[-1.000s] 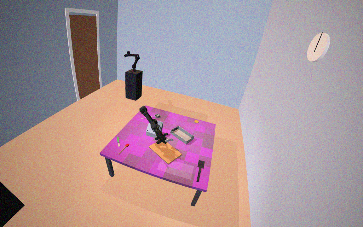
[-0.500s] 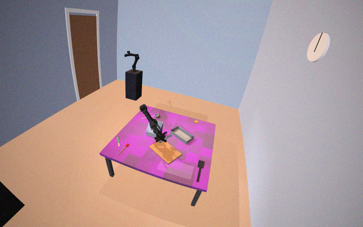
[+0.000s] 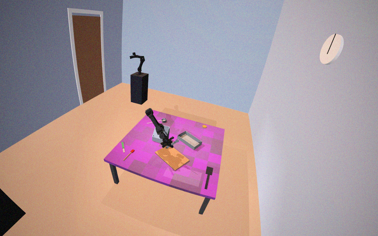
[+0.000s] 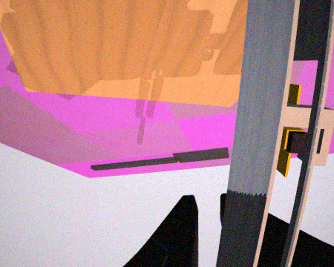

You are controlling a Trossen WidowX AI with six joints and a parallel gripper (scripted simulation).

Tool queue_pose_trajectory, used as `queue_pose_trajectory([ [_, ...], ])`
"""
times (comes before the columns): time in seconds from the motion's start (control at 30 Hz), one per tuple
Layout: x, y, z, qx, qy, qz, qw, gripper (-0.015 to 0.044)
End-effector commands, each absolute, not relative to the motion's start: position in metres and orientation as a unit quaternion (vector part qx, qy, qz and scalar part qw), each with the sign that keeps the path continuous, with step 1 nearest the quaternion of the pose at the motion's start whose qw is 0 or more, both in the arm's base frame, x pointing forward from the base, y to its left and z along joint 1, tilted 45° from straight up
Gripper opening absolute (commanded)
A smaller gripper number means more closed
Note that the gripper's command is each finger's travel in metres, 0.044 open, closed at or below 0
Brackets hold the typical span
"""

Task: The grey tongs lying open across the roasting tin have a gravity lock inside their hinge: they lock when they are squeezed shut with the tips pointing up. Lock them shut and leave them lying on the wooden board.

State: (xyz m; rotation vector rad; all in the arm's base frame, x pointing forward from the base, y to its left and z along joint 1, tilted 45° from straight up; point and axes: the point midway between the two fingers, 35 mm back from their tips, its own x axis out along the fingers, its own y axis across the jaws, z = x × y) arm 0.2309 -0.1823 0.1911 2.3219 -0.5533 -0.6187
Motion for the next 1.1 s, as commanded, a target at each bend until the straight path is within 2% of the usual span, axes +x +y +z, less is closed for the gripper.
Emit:
queue_pose_trajectory([
  [0.0, 0.232, -0.181, 0.193, 0.889, -0.209, -0.232, 0.336, -0.015],
  [0.5, 0.233, -0.183, 0.192, 0.889, -0.212, -0.241, 0.328, -0.015],
  [1.07, 0.245, -0.207, 0.172, 0.859, -0.247, -0.383, 0.233, -0.015],
])
